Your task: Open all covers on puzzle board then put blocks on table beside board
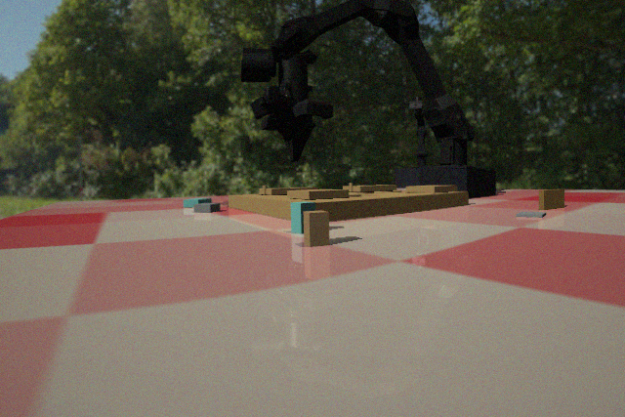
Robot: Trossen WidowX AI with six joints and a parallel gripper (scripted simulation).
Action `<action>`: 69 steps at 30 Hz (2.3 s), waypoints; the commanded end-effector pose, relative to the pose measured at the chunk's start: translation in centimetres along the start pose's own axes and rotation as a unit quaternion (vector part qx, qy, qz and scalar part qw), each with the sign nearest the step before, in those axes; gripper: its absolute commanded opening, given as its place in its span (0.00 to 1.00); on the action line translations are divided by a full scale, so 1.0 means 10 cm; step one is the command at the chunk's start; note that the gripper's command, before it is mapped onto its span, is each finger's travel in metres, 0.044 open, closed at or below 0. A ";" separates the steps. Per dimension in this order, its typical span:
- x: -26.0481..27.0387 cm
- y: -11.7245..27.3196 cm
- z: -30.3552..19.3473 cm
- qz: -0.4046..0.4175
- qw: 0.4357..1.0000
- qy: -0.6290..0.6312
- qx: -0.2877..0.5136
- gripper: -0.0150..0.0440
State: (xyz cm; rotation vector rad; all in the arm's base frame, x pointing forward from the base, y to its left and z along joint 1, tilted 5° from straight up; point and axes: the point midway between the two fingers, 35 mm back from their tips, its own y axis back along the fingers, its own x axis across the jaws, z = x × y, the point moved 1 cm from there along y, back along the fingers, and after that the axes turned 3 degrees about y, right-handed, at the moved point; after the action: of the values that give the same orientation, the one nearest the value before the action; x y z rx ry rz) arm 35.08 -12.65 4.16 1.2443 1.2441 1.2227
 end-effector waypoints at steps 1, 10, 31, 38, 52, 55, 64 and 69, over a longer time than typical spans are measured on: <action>-0.02 0.01 0.01 -0.003 1.000 -0.006 0.000 0.25; -0.02 0.01 0.01 -0.003 1.000 -0.006 0.000 0.25; -0.02 -0.14 0.02 -0.003 1.000 -0.006 0.000 0.25; -0.03 -0.20 0.02 -0.003 1.000 -0.006 0.000 0.25; -0.03 -0.34 0.02 -0.003 1.000 -0.006 0.000 0.25; -0.03 -0.37 0.02 -0.003 1.000 -0.006 0.000 0.25; -0.03 -0.46 0.01 -0.003 1.000 -0.006 0.000 0.25; -0.03 -0.51 0.01 -0.003 1.000 -0.006 0.000 0.25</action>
State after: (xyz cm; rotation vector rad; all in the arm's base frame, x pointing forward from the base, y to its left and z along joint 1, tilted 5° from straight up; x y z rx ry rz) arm 35.19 -12.83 -0.43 1.2415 1.2341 1.2177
